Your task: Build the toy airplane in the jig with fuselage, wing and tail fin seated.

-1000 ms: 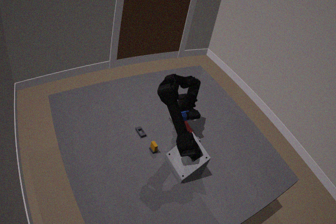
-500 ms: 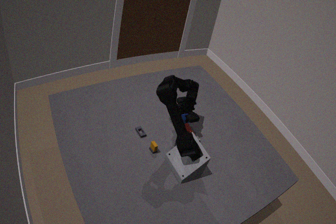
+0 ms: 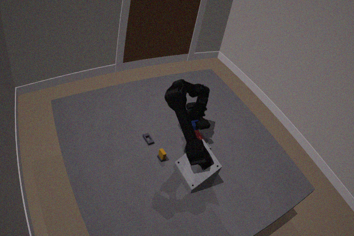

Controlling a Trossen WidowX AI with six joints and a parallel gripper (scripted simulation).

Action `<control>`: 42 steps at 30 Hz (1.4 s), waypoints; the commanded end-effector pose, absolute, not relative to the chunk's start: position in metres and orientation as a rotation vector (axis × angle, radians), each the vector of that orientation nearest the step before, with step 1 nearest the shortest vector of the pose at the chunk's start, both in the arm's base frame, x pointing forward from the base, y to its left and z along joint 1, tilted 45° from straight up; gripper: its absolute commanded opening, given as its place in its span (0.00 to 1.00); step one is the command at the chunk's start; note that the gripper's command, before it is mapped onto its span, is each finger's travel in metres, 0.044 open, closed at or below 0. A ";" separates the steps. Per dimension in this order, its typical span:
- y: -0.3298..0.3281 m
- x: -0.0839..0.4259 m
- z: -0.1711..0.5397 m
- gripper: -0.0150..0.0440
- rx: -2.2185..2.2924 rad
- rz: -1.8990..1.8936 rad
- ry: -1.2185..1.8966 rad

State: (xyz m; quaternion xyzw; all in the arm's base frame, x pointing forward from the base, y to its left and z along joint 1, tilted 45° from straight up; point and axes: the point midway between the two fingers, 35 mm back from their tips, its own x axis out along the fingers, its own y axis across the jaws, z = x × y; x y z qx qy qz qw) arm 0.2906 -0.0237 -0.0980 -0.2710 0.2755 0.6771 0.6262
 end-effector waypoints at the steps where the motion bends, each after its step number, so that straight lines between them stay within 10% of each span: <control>1: -0.024 0.291 -0.098 0.48 -0.623 1.553 0.631; 13: -0.024 0.291 -0.098 1.00 -0.623 1.553 0.631; 33: -0.087 0.299 -0.040 1.00 -0.605 1.543 0.647; 42: -0.087 0.300 -0.040 1.00 0.029 1.126 1.190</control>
